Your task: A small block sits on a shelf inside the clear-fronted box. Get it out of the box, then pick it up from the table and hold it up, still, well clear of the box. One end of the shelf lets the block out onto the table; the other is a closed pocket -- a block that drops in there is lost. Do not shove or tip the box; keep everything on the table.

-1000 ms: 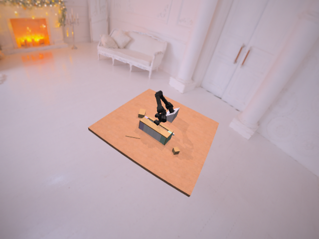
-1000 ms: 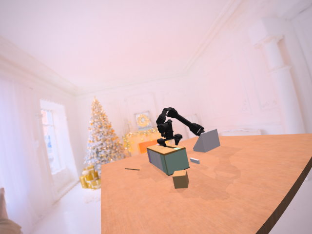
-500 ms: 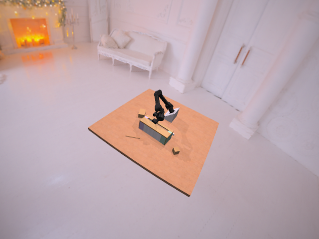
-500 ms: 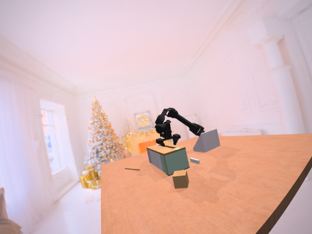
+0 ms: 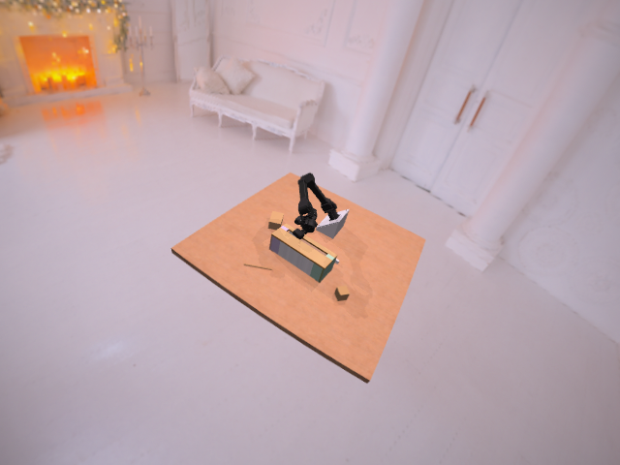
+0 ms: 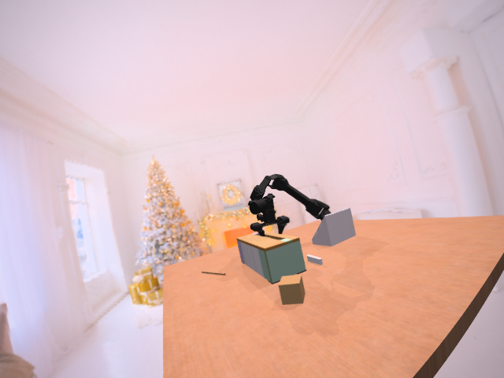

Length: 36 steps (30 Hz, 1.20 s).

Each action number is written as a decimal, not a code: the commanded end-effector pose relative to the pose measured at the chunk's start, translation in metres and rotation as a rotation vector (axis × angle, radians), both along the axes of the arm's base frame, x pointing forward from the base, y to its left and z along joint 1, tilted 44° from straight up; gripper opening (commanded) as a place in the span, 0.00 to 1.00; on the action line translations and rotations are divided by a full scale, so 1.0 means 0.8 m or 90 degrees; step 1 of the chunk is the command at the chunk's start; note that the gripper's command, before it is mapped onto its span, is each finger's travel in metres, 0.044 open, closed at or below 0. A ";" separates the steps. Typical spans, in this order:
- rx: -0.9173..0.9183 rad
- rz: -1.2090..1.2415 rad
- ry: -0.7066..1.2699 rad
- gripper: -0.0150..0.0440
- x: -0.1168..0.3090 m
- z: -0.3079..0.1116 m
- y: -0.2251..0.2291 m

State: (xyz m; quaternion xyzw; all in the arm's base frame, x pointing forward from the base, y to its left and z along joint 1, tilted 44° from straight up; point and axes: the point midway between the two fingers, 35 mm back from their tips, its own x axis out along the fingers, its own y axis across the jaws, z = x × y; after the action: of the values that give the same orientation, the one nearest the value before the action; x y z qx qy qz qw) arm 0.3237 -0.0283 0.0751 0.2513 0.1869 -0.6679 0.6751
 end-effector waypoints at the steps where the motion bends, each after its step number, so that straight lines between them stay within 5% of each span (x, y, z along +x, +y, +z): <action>1: -0.009 -0.010 -0.001 0.93 -0.002 0.005 -0.013; 36: -0.010 -0.010 -0.001 0.93 -0.003 0.016 -0.024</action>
State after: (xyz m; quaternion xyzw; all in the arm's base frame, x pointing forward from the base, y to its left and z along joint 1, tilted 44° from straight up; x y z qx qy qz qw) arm 0.3222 -0.0419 0.0832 0.2510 0.1796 -0.6741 0.6711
